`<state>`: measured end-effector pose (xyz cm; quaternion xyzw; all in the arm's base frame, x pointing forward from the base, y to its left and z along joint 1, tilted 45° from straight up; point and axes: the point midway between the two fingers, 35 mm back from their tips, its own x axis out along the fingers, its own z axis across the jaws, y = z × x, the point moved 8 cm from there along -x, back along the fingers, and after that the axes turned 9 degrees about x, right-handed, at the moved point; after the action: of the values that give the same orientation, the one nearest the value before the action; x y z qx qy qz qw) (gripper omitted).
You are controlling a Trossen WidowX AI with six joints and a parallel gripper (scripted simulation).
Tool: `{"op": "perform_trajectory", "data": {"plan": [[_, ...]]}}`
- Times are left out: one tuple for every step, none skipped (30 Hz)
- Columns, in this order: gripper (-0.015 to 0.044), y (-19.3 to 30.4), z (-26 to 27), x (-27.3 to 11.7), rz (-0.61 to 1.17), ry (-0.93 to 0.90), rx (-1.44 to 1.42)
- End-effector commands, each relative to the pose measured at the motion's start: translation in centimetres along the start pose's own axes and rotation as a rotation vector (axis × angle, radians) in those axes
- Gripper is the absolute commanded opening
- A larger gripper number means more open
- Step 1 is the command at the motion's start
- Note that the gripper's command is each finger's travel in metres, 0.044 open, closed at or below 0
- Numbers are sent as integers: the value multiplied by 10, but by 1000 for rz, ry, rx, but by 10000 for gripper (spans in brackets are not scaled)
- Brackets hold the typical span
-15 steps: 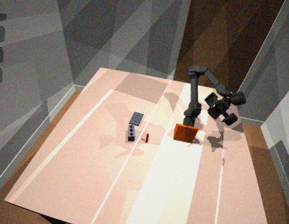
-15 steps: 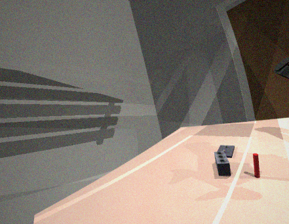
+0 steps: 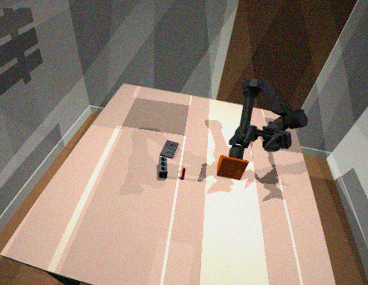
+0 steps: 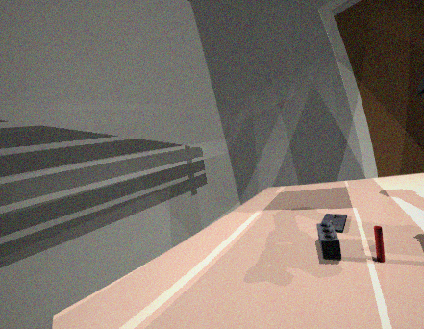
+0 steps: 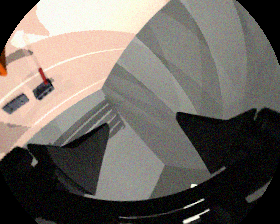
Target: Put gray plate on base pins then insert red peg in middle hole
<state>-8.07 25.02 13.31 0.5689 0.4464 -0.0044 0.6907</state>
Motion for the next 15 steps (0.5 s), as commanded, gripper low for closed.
{"op": "perform_trajectory", "data": {"plan": [[440,14,0,21,-17,-90,229],[440,17,0,25,-16,-111,286],[440,20,0,29,-14,-131,343],[440,23,0,33,-12,-152,400],[440,26,1,37,-8,-172,457],[440,30,1,42,-4,-193,514],[440,34,3,49,2,-225,578],[440,39,7,57,12,-267,660],[440,45,11,68,27,-315,755],[440,51,16,77,42,-358,841],[440,55,19,84,59,-392,919],[440,60,23,92,81,-430,1014],[440,66,27,101,109,-473,1118],[440,72,33,110,141,-515,1223],[440,77,38,119,177,-556,1326]]}}
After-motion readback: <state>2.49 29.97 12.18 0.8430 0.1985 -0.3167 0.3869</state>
